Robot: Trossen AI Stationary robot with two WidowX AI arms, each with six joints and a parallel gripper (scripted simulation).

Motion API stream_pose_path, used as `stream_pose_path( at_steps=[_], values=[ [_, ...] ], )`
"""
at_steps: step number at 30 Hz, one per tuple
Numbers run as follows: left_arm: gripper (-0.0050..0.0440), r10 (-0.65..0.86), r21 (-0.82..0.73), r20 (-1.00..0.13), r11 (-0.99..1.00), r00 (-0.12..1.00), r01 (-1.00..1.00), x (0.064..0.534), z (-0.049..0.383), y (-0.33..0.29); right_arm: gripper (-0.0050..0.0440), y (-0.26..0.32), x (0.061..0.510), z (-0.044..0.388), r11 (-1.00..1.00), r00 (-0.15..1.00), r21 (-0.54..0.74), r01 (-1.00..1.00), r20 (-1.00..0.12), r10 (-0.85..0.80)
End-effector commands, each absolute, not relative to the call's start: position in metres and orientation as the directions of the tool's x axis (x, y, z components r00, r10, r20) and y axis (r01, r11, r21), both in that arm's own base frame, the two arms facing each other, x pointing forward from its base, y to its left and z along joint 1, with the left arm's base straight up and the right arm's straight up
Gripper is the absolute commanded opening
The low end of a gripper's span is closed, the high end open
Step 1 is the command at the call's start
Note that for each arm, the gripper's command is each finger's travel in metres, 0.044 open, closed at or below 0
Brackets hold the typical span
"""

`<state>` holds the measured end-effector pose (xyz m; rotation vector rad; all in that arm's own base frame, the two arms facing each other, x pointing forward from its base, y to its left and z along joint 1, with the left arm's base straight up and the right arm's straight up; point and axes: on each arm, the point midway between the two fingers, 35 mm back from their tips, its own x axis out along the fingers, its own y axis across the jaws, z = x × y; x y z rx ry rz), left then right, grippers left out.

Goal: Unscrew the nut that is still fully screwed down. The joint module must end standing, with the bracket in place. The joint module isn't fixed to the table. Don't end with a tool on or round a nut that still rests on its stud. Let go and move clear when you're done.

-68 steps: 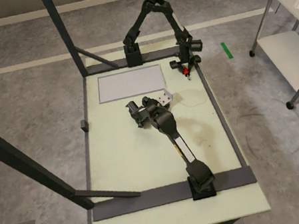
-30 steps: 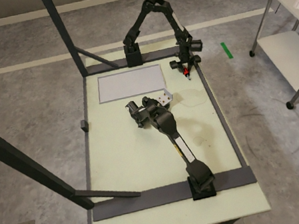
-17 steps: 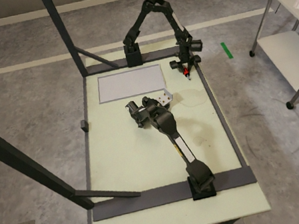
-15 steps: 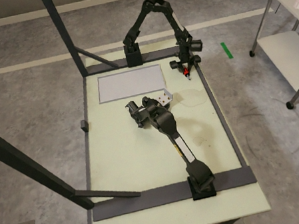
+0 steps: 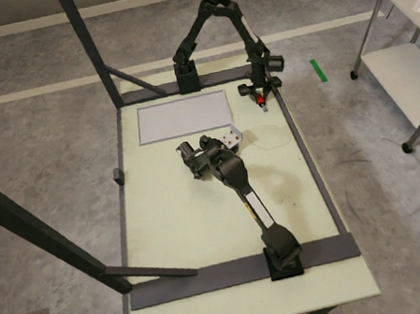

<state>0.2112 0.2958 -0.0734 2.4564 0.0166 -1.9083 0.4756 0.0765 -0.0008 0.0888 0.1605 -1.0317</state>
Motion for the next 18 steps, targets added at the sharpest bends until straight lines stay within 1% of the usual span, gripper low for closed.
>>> stream_pose_path(
  at_steps=[1,5,10,18],
  values=[
    [0.0135,0.046,-0.041,-0.958,-0.999,0.281,0.025,0.221,-0.045,0.309,0.0245,0.078,0.481,0.022,0.51,0.51,0.05,0.859,-0.17,-0.843],
    [0.0135,0.046,-0.041,-0.958,-0.999,0.281,0.025,0.221,-0.036,0.309,0.0245,0.078,0.481,0.022,0.51,0.51,0.05,0.859,-0.17,-0.843],
    [0.0135,0.041,-0.036,-0.96,-0.999,0.279,0.025,0.22,-0.038,0.307,0.0245,0.078,0.481,0.022,0.51,0.51,0.05,0.859,-0.17,-0.843],
    [0.0135,0.045,-0.04,-0.958,-0.999,0.282,0.025,0.221,-0.02,0.308,0.0245,0.078,0.481,0.022,0.51,0.51,0.05,0.859,-0.17,-0.843]
  ],
)
